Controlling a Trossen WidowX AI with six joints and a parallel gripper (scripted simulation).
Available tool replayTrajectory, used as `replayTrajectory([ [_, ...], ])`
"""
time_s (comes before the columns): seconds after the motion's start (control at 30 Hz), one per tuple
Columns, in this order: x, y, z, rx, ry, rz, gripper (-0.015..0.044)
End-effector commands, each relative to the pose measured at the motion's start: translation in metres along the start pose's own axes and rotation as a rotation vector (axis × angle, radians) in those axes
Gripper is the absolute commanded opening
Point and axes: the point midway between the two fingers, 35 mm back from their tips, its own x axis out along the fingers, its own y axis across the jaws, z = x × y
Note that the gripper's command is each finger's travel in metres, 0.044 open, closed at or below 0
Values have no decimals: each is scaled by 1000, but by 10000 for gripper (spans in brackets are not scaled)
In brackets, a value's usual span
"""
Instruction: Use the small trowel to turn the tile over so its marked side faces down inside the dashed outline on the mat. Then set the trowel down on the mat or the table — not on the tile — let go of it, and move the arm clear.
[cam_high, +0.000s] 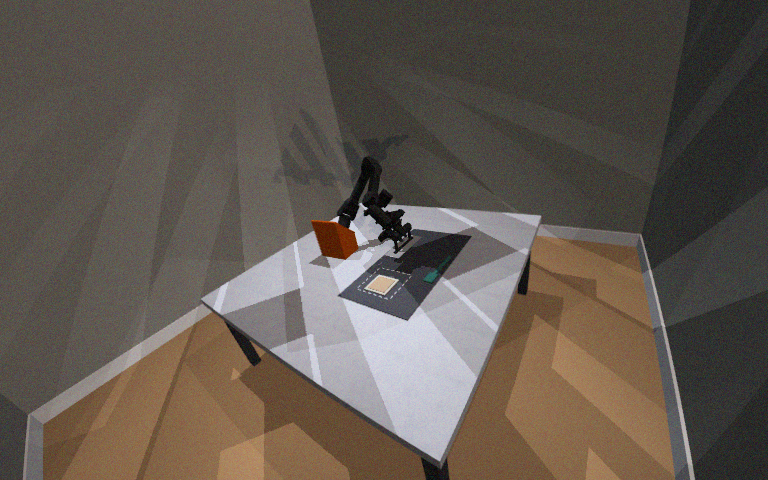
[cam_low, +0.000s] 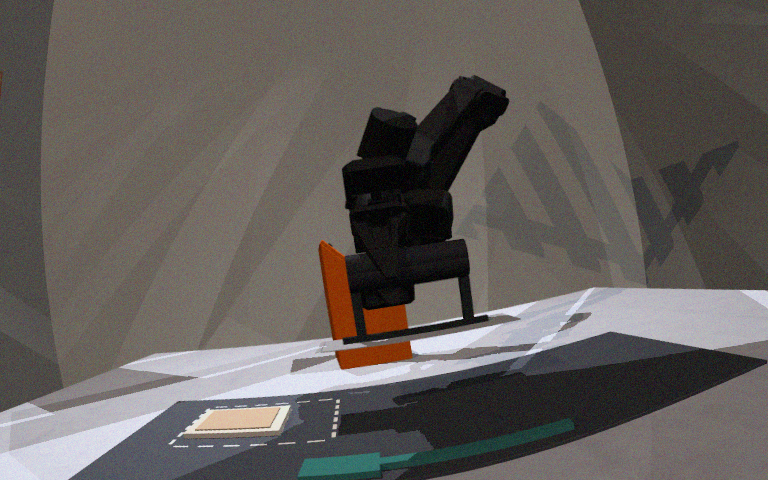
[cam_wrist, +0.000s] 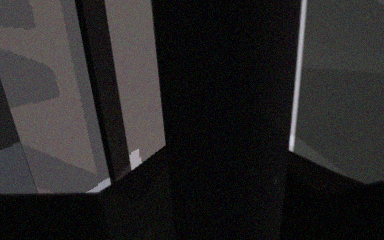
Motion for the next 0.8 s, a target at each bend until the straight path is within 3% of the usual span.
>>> replayTrajectory([
  [0.0, -6, -9, 11, -3, 2, -20, 0],
  [0.77, -10, -11, 20, -3, 2, -21, 0],
])
